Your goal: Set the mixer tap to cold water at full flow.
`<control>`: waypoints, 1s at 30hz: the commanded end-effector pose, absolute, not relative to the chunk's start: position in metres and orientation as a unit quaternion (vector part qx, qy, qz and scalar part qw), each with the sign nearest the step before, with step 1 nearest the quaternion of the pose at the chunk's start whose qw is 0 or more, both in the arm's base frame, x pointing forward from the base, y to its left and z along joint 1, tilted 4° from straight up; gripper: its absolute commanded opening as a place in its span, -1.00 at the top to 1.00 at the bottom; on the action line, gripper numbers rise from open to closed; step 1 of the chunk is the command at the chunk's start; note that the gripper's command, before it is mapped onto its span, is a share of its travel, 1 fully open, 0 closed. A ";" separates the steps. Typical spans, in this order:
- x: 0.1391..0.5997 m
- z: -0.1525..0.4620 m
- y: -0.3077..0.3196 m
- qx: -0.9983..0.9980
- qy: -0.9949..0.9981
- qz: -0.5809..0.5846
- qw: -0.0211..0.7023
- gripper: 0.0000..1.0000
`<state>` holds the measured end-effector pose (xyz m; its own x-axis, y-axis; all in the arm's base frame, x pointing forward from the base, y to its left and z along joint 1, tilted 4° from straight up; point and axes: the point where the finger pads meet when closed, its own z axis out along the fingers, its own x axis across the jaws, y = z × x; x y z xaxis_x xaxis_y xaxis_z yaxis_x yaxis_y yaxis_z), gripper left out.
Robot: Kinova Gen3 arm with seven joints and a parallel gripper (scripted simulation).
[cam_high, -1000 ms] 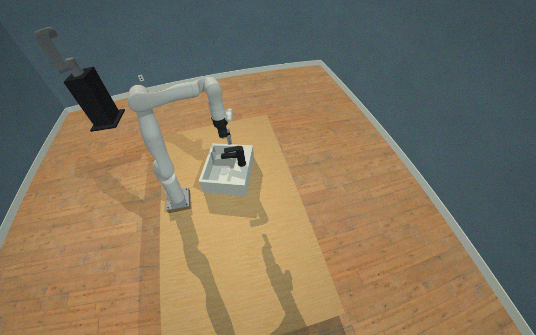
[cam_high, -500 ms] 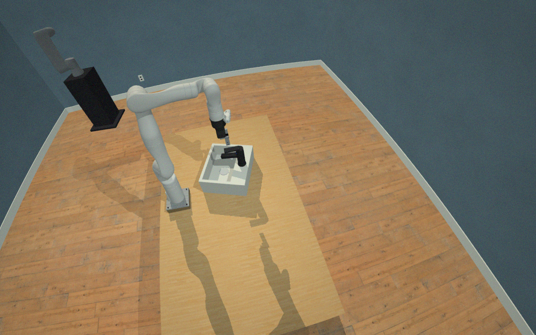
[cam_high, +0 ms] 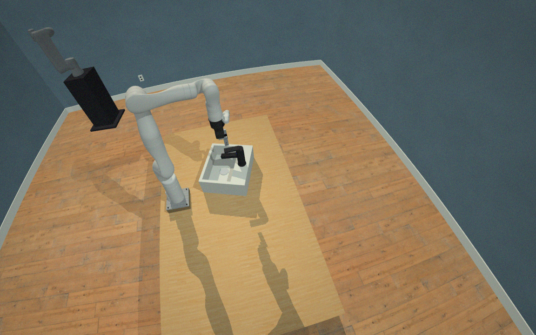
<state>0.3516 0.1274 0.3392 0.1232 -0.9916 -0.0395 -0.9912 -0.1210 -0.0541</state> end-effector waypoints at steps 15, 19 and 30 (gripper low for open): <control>0.350 0.339 0.128 -0.749 0.662 -0.003 0.034 1.00; 0.350 0.339 0.128 -0.749 0.662 -0.003 0.034 1.00; 0.350 0.339 0.128 -0.749 0.662 -0.003 0.034 1.00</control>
